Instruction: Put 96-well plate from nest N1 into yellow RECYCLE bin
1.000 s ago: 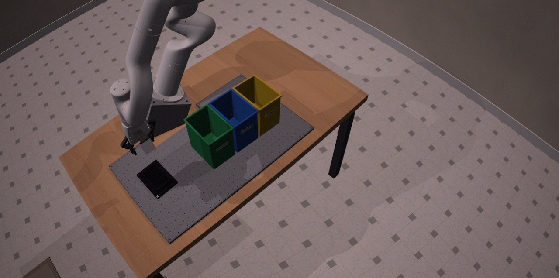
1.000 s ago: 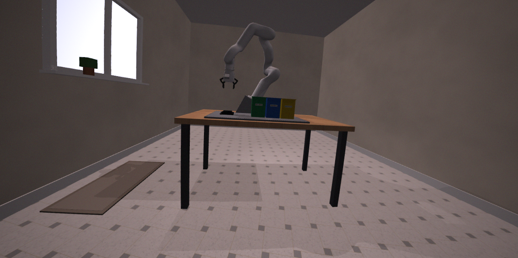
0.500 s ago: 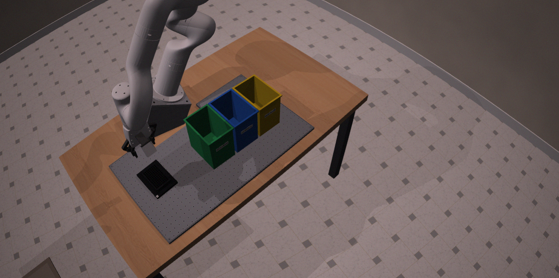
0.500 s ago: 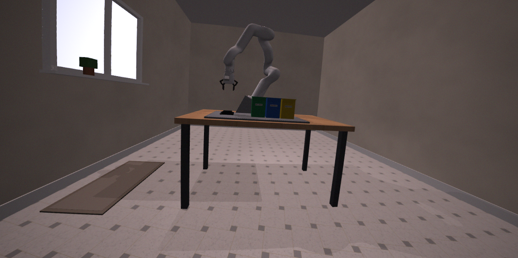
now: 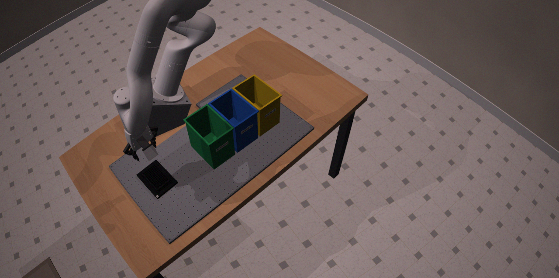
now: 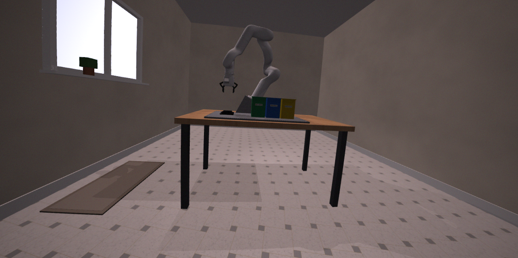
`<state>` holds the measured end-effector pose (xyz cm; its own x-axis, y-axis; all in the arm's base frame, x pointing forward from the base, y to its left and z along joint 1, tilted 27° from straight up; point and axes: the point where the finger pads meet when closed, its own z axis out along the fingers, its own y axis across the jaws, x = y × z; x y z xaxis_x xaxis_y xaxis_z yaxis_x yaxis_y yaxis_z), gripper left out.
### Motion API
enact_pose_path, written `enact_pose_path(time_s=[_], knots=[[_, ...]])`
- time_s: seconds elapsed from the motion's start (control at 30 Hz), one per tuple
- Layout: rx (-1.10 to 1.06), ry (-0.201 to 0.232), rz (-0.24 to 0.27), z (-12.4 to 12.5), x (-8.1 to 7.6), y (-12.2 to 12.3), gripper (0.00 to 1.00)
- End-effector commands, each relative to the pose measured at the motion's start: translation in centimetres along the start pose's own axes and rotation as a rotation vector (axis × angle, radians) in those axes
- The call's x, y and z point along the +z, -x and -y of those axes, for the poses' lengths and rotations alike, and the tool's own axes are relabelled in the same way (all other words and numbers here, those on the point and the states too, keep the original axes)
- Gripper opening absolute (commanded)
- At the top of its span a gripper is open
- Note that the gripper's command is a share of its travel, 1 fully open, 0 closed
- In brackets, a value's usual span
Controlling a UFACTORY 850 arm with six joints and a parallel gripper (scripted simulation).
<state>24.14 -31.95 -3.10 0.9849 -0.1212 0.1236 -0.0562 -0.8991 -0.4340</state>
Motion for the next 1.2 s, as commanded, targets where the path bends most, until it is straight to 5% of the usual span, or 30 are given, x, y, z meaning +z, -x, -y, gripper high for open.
enact_pose_path(time_s=[0.0, 1.17], knots=[[0.0, 0.002, -0.002, -0.1, 0.8, -0.1, 1.0], [0.0, 0.001, -0.002, -0.1, 6.0, -0.1, 1.0]])
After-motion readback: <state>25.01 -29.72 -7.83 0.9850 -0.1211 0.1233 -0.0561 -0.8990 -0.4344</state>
